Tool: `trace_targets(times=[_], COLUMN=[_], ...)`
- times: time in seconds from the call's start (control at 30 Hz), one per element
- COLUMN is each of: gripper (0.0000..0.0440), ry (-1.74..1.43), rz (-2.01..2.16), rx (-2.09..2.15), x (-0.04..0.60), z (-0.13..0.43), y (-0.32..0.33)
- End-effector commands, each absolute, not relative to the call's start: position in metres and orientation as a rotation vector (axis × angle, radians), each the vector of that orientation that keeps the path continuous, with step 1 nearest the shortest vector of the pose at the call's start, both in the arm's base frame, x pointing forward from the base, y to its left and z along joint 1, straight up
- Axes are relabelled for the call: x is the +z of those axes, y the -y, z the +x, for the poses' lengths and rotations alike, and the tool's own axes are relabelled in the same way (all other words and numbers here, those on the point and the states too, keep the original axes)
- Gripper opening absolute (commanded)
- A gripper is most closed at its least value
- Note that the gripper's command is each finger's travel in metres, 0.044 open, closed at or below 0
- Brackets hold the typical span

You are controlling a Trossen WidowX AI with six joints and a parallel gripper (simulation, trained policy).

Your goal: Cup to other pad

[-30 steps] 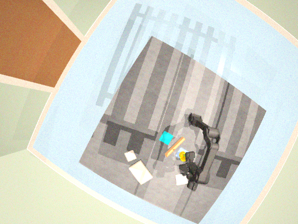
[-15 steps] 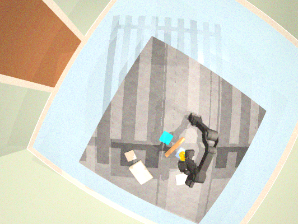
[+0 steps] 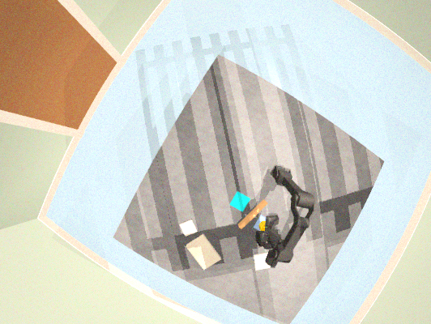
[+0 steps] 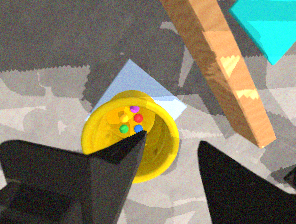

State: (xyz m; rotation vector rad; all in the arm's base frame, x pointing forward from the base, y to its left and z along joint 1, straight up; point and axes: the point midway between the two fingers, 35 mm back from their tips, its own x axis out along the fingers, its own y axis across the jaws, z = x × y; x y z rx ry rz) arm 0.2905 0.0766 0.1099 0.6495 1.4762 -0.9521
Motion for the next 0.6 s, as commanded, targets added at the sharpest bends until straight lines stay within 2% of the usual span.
trace_targets(times=[0.0,0.3,0.57], gripper=[0.0198,0.0189,0.0014], ry=[-1.489,-1.526,-1.522], rz=[0.622,0.574,0.544], rx=[-0.966,-0.938,-0.901], x=[0.094,0.065,0.062], z=[0.287,0.283,0.281], y=[-0.074,-0.073,-0.067])
